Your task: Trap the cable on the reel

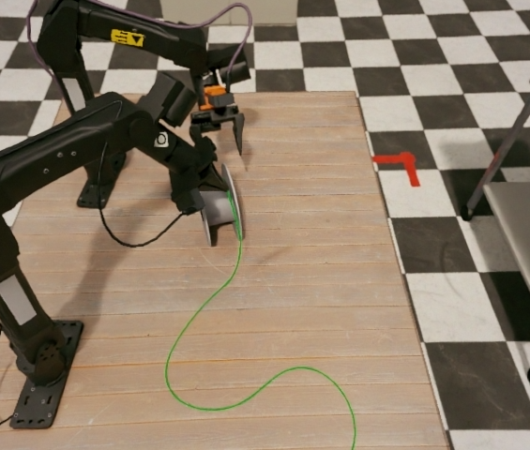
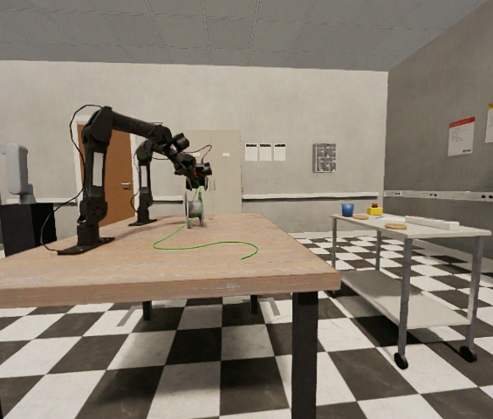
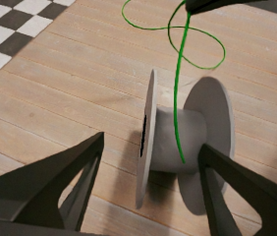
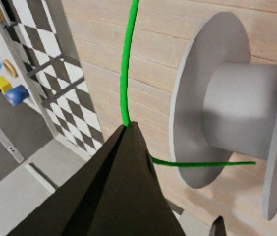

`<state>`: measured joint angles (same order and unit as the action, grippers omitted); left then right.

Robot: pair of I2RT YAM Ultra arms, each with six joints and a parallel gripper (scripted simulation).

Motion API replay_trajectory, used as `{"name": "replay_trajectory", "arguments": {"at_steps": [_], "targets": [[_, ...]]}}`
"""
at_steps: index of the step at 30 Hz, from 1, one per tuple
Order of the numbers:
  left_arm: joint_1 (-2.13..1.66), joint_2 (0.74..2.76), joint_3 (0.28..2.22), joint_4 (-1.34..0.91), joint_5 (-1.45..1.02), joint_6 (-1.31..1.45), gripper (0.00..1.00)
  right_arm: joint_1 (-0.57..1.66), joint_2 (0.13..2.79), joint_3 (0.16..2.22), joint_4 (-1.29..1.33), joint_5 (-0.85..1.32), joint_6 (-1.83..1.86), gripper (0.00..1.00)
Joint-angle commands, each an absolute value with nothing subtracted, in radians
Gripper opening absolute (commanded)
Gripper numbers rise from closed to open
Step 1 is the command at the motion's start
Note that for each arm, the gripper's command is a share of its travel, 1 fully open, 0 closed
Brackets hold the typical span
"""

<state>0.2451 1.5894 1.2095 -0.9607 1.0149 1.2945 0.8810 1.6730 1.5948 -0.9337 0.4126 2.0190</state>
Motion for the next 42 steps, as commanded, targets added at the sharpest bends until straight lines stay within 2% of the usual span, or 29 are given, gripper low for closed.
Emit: {"name": "replay_trajectory", "arguments": {"at_steps": [1,20,42], "targets": [[0.247,1.577,1.199,-0.975,1.039,1.303,0.75,0.879,1.665,1.599,-0.920,0.429,2.022,0.00],[0.202,1.595,1.169,-0.876,1.030,1.232,0.75,0.886,1.653,1.599,-0.930,0.429,2.022,0.00],[0.114,1.600,1.100,-0.662,0.990,1.078,0.75,0.894,1.637,1.597,-0.942,0.430,2.022,0.00]]}}
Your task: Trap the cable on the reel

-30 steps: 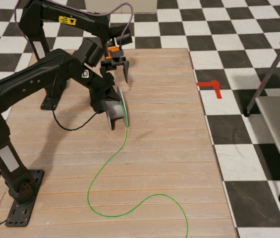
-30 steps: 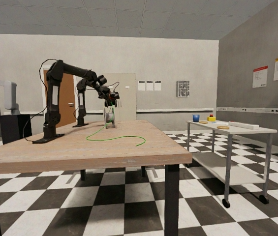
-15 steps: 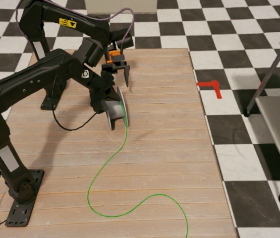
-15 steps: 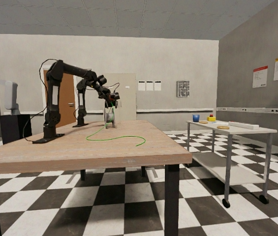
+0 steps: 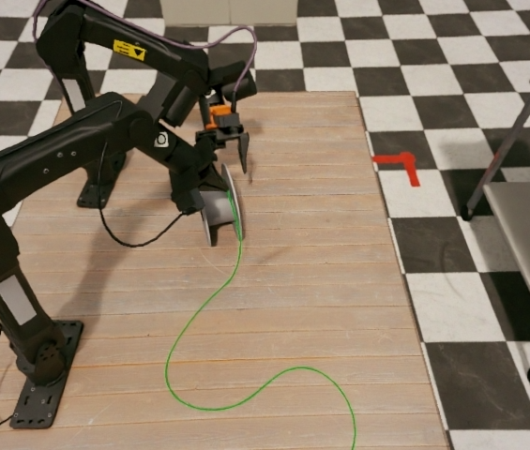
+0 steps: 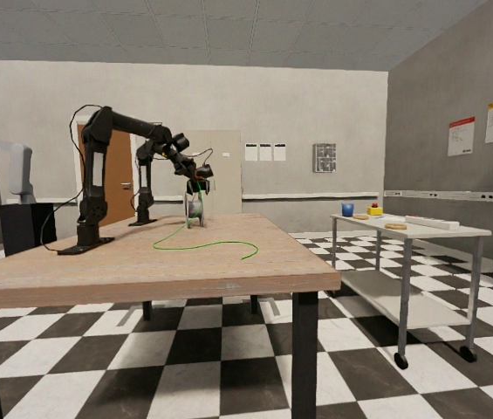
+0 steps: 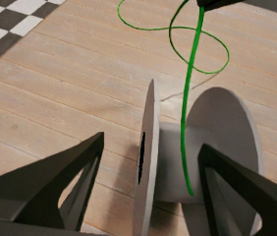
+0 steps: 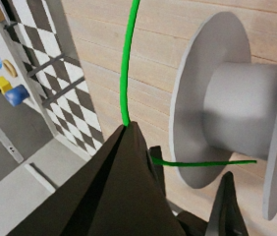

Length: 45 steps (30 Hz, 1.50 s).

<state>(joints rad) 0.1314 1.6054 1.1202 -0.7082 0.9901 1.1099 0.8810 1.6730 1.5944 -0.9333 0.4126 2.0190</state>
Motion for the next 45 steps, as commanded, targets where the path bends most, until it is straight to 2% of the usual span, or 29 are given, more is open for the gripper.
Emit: {"name": "replay_trajectory", "arguments": {"at_steps": [1,34,44,45], "targets": [[0.111,1.600,1.096,-0.653,0.982,1.071,0.75,0.894,1.636,1.597,-0.943,0.430,2.022,0.00],[0.108,1.576,1.050,-0.614,0.989,1.047,0.75,0.870,1.632,1.620,-0.949,0.429,2.023,0.00],[0.109,1.578,1.063,-0.612,0.990,1.048,0.44,0.870,1.632,1.620,-0.949,0.429,2.023,0.00],[0.109,1.578,1.063,-0.612,0.990,1.048,0.44,0.870,1.632,1.620,-0.949,0.429,2.023,0.00]]}}
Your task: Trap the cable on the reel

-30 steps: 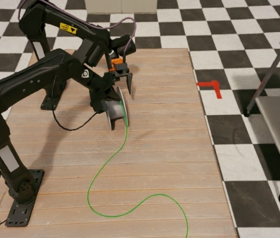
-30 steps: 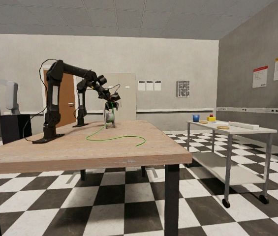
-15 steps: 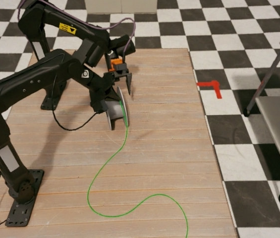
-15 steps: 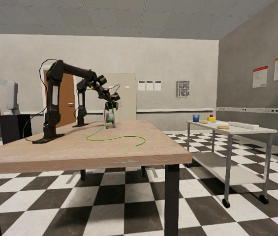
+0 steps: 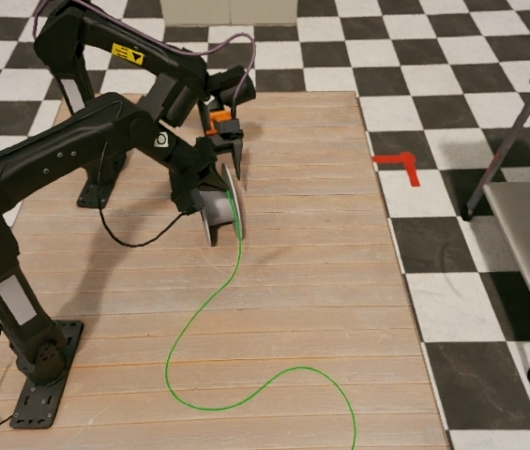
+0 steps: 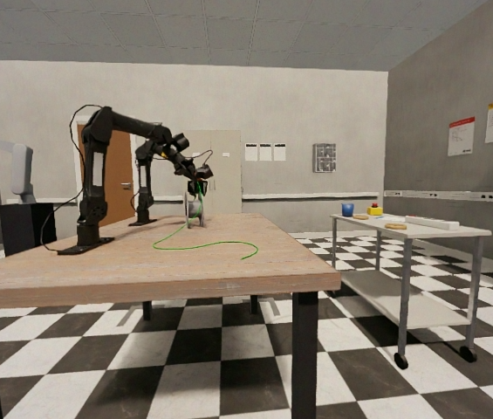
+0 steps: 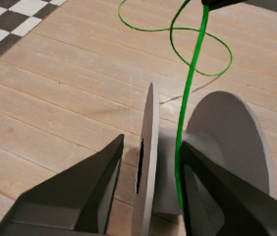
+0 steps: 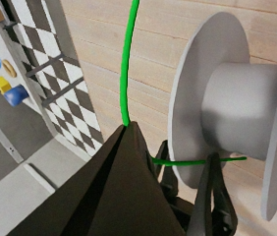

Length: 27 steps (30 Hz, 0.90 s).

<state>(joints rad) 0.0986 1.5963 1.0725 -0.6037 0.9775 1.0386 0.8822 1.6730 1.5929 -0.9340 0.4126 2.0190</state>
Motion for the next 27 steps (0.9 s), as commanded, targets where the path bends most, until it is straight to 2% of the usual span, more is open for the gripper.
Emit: {"name": "replay_trajectory", "arguments": {"at_steps": [1,15,27], "targets": [[0.109,1.578,1.063,-0.612,0.990,1.048,0.44,0.870,1.632,1.620,-0.949,0.429,2.023,0.00],[0.108,1.578,1.064,-0.612,0.990,1.047,0.00,0.870,1.632,1.620,-0.949,0.429,2.023,0.00],[0.110,1.574,1.062,-0.617,0.990,1.049,0.00,0.874,1.637,1.626,-0.953,0.429,2.022,0.00]]}}
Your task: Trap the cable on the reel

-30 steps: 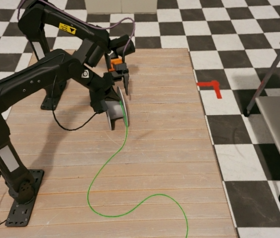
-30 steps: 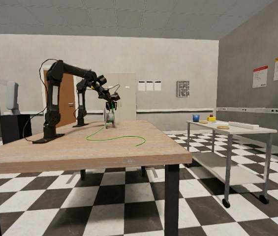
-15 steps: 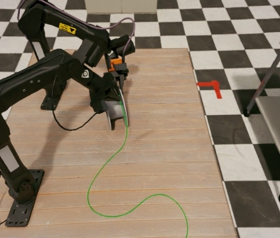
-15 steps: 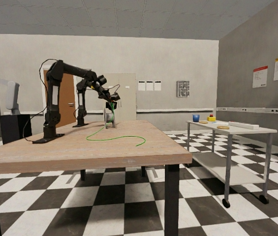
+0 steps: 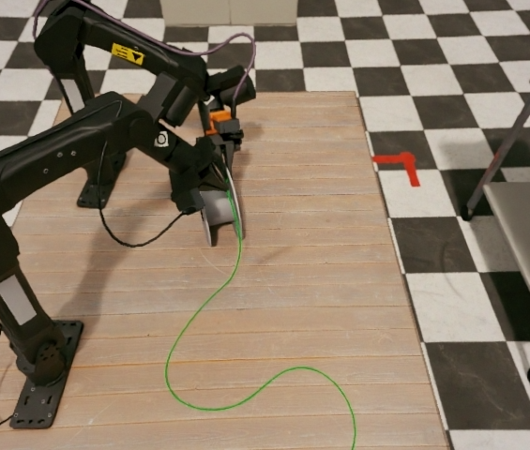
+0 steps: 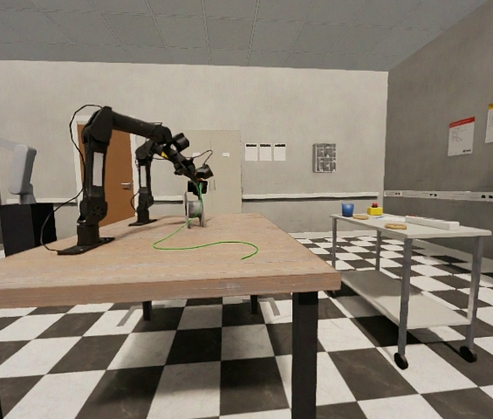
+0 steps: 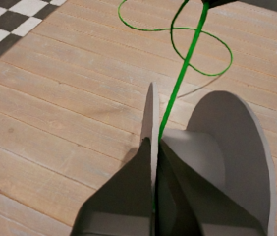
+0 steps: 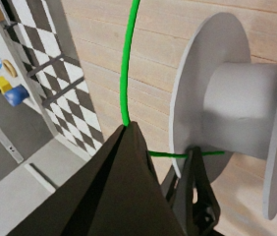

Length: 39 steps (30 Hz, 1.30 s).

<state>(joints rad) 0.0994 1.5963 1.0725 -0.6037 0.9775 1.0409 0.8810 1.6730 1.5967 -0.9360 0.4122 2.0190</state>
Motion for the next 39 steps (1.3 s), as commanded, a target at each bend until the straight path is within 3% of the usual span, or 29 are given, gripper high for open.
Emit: {"name": "replay_trajectory", "arguments": {"at_steps": [1,8,22,39], "targets": [[0.110,1.574,1.061,-0.617,0.990,1.049,0.00,0.875,1.635,1.633,-0.952,0.429,2.022,0.00],[0.111,1.571,1.058,-0.617,0.990,1.049,0.00,0.875,1.633,1.634,-0.952,0.429,2.022,0.02],[0.111,1.570,1.058,-0.617,0.990,1.049,0.00,0.875,1.632,1.634,-0.952,0.429,2.022,0.30],[0.111,1.570,1.058,-0.617,0.990,1.049,0.00,0.811,1.597,1.641,-0.990,0.381,1.981,0.30]]}}
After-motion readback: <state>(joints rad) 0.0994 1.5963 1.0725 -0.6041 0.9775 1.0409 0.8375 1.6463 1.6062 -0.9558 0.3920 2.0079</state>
